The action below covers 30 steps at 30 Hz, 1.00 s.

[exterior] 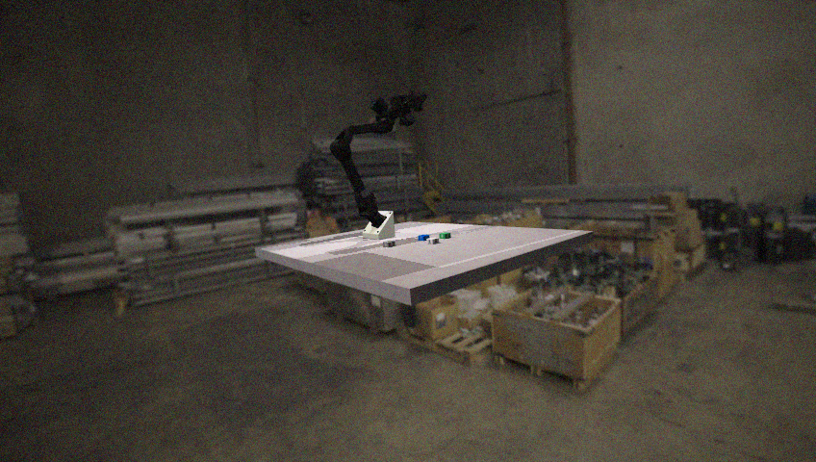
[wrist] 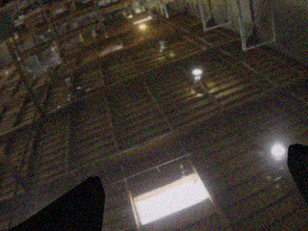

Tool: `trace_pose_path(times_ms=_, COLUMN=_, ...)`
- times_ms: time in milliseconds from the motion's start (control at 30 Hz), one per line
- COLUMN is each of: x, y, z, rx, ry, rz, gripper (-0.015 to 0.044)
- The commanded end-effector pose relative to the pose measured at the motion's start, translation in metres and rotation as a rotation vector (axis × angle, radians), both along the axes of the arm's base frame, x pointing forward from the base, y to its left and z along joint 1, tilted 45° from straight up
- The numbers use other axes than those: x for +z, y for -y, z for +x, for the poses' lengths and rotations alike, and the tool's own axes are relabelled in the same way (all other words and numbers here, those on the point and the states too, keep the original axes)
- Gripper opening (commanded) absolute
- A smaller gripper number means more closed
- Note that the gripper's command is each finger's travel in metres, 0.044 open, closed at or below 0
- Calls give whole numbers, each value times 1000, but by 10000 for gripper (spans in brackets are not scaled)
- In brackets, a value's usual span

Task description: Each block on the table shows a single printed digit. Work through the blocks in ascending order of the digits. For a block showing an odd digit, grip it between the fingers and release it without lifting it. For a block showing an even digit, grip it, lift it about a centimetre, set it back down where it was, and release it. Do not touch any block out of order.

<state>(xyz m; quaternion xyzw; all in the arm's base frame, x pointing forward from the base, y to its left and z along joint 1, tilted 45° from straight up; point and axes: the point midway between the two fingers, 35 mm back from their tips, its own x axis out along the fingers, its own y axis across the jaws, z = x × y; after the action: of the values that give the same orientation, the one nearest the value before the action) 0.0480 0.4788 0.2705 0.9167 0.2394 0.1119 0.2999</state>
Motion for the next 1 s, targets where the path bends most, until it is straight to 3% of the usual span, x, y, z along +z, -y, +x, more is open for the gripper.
trace_pose_path(times_ms=0, x=-1, y=0, z=4, rx=-5, ry=9, rz=-24, gripper=400)
trace_pose_path(times_ms=133, x=-22, y=13, z=76, rx=-99, ry=159, rz=-512, gripper=400)
trace_pose_path(times_ms=433, x=-64, y=77, z=180, rx=-134, ry=235, rz=-1313, gripper=400)
trace_pose_path(times_ms=700, x=-96, y=161, z=234, rx=-1, ry=157, rz=-1903, gripper=400)
trace_pose_path(times_ms=967, x=-121, y=265, z=254, rx=345, ry=-36, rz=-2398, gripper=400)
